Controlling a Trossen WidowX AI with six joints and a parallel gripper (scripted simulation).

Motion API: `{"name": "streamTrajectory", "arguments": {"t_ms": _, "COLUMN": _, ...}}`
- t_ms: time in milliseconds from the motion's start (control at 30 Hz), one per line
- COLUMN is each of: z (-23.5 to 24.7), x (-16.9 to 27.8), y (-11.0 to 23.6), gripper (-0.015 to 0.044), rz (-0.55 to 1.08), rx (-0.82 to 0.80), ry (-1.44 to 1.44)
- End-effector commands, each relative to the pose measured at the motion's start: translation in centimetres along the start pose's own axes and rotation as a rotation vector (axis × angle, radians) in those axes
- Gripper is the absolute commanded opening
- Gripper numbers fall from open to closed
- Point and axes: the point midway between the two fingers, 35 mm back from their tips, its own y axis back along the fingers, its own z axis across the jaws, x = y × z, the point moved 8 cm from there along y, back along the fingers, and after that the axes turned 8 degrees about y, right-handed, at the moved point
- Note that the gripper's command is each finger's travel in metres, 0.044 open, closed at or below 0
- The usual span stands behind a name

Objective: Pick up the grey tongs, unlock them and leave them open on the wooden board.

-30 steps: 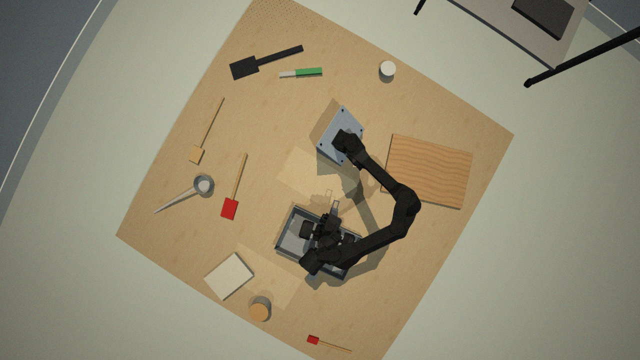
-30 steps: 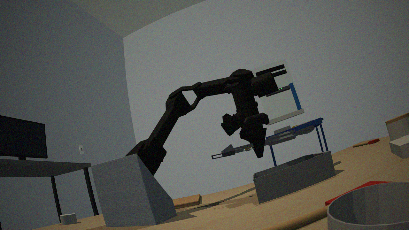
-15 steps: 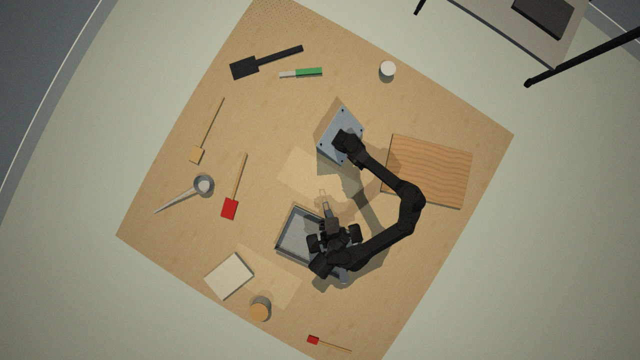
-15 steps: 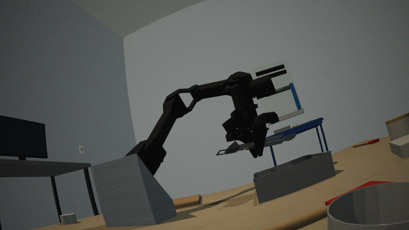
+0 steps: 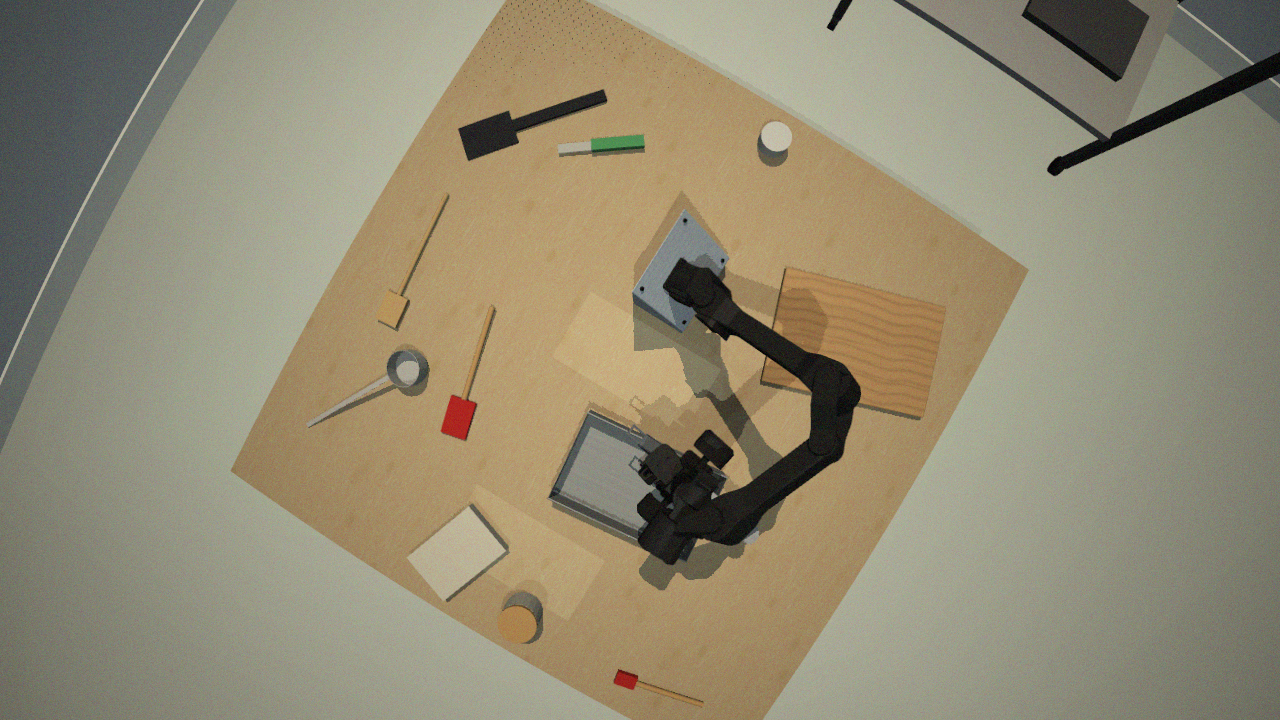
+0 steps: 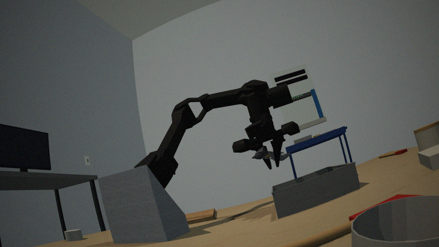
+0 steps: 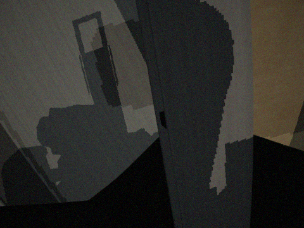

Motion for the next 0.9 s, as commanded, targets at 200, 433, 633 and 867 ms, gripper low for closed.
{"name": "streamTrajectory", "arguments": {"t_ms": 200, "z": -0.9, "x": 1.7, "y": 0.4, "gripper": -0.015, "rz": -0.006, "rx": 0.0, "ry": 0.394}}
{"name": "streamTrajectory", "arguments": {"t_ms": 433, "z": -1.5, "x": 2.9, "y": 0.7, "gripper": -0.015, "rz": -0.008, "rx": 0.001, "ry": 0.67}}
{"name": "streamTrajectory", "arguments": {"t_ms": 633, "z": -2.2, "x": 3.8, "y": 0.9, "gripper": -0.015, "rz": -0.009, "rx": 0.002, "ry": 0.908}}
{"name": "streamTrajectory", "arguments": {"t_ms": 867, "z": -2.9, "x": 4.9, "y": 1.1, "gripper": -0.015, "rz": -0.011, "rx": 0.003, "ry": 1.184}}
